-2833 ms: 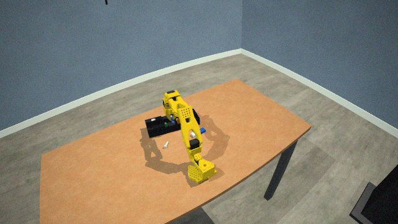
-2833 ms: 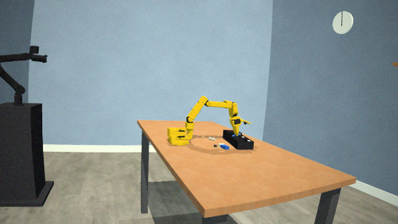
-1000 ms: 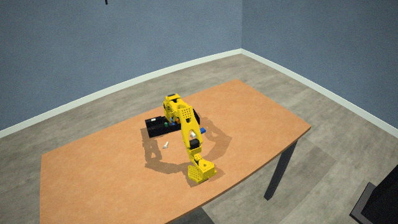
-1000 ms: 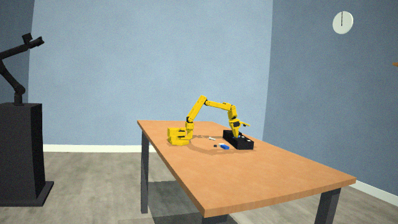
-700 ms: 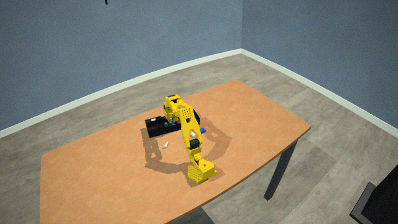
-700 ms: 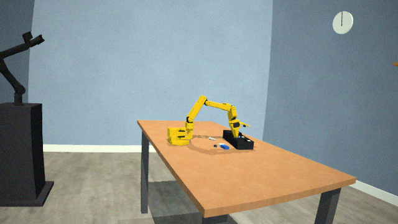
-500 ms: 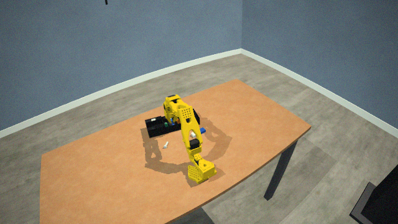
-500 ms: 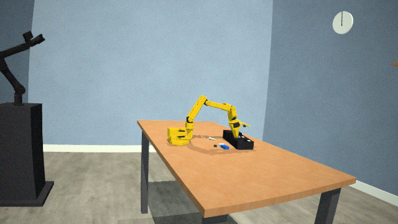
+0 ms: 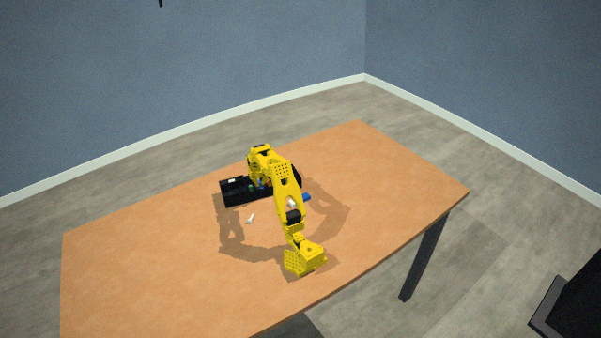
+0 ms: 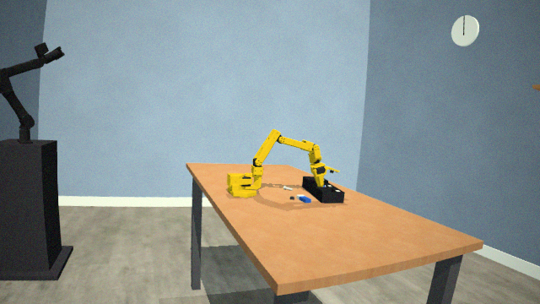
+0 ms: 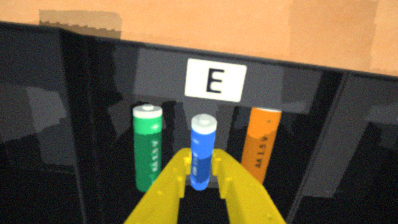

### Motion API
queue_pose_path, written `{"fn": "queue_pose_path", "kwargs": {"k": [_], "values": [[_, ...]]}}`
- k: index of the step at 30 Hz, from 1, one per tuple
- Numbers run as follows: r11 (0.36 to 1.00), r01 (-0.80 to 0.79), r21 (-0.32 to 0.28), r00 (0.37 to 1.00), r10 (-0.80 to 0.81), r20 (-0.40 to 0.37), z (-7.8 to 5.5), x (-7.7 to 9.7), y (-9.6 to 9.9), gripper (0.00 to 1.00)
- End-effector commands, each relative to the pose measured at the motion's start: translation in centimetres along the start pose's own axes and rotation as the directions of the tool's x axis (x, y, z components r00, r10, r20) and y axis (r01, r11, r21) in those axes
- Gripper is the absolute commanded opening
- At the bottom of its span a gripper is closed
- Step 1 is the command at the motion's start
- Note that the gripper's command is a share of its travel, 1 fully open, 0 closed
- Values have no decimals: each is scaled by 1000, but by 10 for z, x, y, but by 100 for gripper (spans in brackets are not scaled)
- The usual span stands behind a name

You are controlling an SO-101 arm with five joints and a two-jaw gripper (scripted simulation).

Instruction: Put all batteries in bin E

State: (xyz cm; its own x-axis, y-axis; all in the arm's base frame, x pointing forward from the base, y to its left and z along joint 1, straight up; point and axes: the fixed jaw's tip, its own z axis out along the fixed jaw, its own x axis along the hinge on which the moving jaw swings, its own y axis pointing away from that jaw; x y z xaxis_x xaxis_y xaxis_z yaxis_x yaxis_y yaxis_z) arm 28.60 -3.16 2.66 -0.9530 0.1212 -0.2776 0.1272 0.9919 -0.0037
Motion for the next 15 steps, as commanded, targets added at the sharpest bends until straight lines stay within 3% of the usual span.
{"fn": "queue_pose_path", "kwargs": {"k": [1, 15], "values": [[1000, 2, 2, 998, -2, 63, -10, -10, -2, 0], [1000, 2, 2, 998, -2, 63, -10, -10, -2, 4]]}}
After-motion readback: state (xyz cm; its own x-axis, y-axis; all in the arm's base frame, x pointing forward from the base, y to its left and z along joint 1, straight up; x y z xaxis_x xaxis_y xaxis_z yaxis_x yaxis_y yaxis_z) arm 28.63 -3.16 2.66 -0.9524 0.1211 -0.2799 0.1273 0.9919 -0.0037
